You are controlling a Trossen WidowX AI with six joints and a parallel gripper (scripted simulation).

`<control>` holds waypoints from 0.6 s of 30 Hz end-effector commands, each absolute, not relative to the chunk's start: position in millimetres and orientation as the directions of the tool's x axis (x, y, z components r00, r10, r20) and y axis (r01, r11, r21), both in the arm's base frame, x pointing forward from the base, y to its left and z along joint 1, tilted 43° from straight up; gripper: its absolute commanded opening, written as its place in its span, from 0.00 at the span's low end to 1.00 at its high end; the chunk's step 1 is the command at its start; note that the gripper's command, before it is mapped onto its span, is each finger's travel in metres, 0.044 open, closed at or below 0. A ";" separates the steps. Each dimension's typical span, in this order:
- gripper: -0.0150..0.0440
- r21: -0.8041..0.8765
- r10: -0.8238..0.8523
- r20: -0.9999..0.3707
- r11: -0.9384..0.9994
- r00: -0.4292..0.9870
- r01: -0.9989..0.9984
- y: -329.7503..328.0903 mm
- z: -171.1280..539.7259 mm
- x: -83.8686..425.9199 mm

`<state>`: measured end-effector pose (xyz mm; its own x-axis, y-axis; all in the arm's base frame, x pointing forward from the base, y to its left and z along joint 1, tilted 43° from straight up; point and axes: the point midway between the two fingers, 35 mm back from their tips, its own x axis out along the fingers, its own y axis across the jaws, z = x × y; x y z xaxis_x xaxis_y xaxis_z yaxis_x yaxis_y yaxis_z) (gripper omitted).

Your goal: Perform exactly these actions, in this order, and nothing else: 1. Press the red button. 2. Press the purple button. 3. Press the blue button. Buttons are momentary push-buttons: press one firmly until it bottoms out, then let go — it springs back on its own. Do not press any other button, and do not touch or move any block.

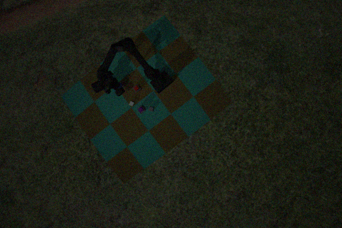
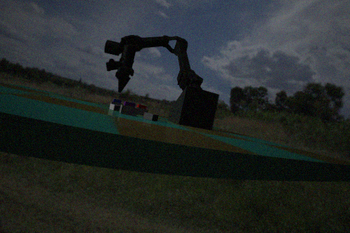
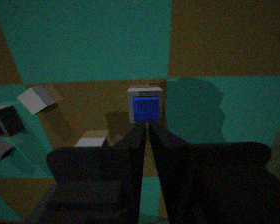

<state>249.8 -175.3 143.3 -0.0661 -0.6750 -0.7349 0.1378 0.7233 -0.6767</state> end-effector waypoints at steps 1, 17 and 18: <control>0.29 -0.677 -0.677 -0.734 0.724 -0.056 0.134 -180.3 137.6 249.8; 0.29 -0.678 -0.677 -0.734 0.723 -0.056 0.134 -197.3 119.2 248.7; 0.29 -0.678 -0.677 -0.734 0.723 -0.057 0.134 -198.4 118.1 248.5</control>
<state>250.2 -195.6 124.1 -0.0533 -0.6803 -0.7310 0.1409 0.7196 -0.6800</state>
